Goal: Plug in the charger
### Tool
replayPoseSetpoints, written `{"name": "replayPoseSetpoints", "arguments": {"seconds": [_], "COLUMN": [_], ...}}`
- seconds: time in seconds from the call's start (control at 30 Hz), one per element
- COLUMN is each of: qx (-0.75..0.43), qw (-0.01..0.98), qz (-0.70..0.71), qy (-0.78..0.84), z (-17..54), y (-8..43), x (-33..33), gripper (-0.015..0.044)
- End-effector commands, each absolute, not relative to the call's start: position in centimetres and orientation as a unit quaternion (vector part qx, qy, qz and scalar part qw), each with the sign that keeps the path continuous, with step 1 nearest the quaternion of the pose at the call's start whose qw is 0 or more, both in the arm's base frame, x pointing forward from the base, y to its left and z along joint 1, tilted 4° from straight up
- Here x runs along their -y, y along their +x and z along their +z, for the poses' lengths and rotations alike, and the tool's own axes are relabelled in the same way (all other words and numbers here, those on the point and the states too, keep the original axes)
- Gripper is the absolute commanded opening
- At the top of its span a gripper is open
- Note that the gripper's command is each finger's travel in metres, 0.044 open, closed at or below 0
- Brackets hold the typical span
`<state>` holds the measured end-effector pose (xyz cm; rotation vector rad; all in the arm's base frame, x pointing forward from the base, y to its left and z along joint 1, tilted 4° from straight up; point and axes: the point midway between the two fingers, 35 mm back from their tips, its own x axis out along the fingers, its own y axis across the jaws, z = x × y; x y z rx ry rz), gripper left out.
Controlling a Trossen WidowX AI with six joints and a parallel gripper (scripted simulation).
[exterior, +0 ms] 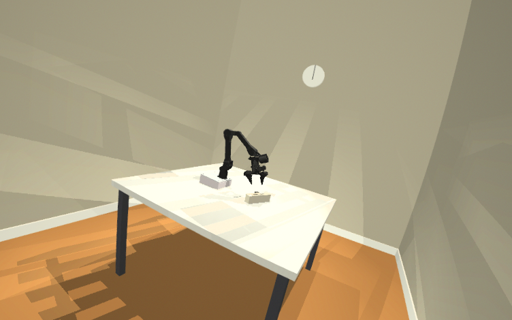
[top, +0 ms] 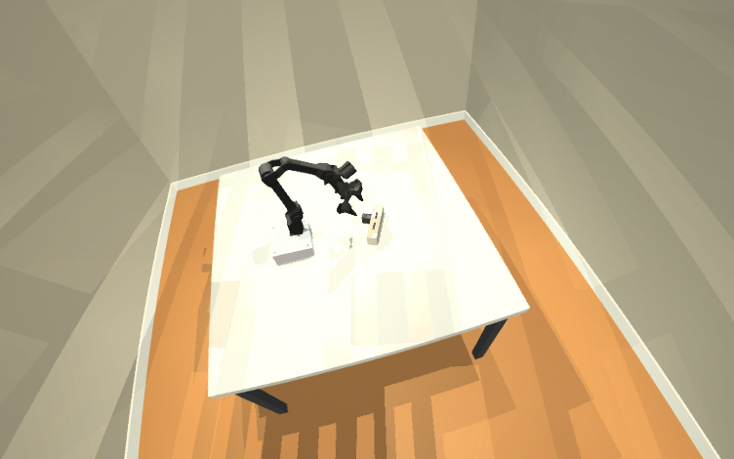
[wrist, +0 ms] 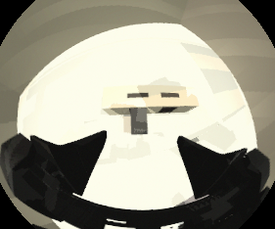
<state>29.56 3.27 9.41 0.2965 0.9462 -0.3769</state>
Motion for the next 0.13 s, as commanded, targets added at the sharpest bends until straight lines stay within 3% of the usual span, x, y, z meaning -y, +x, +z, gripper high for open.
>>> {"name": "replayPoseSetpoints", "arguments": {"seconds": [0.0, 0.1], "qx": [-0.449, -0.449], "qw": [0.863, 0.863], "qz": [-0.182, -0.182], "qy": [0.142, 0.142], "z": [9.45, 9.45], "y": [29.58, 29.58], "x": [-3.21, -3.21], "gripper": [0.044, 0.044]}}
